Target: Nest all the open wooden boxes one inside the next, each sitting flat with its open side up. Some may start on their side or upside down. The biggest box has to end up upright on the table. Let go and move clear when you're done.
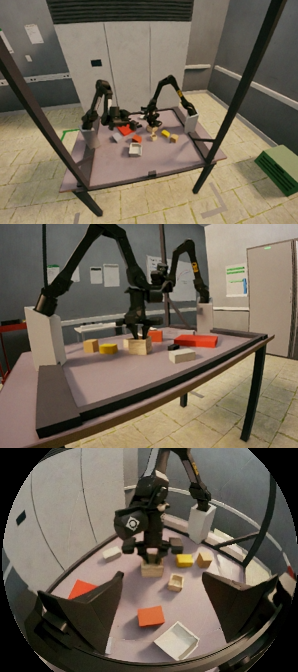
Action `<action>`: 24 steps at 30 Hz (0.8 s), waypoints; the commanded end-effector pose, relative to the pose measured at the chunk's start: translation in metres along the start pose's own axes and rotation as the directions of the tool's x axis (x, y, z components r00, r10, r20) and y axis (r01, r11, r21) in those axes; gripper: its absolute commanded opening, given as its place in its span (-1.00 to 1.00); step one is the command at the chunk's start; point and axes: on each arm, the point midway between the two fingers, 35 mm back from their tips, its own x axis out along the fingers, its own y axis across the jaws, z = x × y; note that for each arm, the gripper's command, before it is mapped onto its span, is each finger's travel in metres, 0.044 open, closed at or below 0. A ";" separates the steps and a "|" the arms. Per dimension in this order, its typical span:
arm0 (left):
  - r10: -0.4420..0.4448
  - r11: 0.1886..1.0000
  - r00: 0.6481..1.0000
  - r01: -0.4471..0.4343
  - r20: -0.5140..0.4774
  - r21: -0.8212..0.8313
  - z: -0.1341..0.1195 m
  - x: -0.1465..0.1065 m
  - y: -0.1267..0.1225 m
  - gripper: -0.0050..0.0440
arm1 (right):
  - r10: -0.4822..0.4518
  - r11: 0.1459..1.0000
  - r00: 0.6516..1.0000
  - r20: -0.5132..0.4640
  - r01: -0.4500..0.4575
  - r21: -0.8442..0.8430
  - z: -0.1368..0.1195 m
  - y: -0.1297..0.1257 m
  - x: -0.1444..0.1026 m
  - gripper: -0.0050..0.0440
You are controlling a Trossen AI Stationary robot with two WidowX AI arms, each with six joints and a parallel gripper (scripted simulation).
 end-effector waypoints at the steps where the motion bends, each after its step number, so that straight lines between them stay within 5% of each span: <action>1: -0.001 1.000 1.000 0.001 0.000 0.000 0.000 -0.001 -0.001 0.84 | 0.017 1.000 1.000 -0.015 -0.017 0.003 -0.003 0.005 -0.006 -0.37; 15: -0.001 1.000 1.000 0.001 0.000 0.000 0.000 -0.001 -0.001 0.84 | 0.017 1.000 1.000 -0.015 -0.017 0.003 -0.003 0.005 -0.006 -0.75; 24: -0.001 1.000 1.000 0.001 0.000 0.000 0.000 -0.001 -0.001 0.84 | 0.020 1.000 1.000 -0.018 -0.020 -0.010 -0.004 0.006 -0.007 -0.80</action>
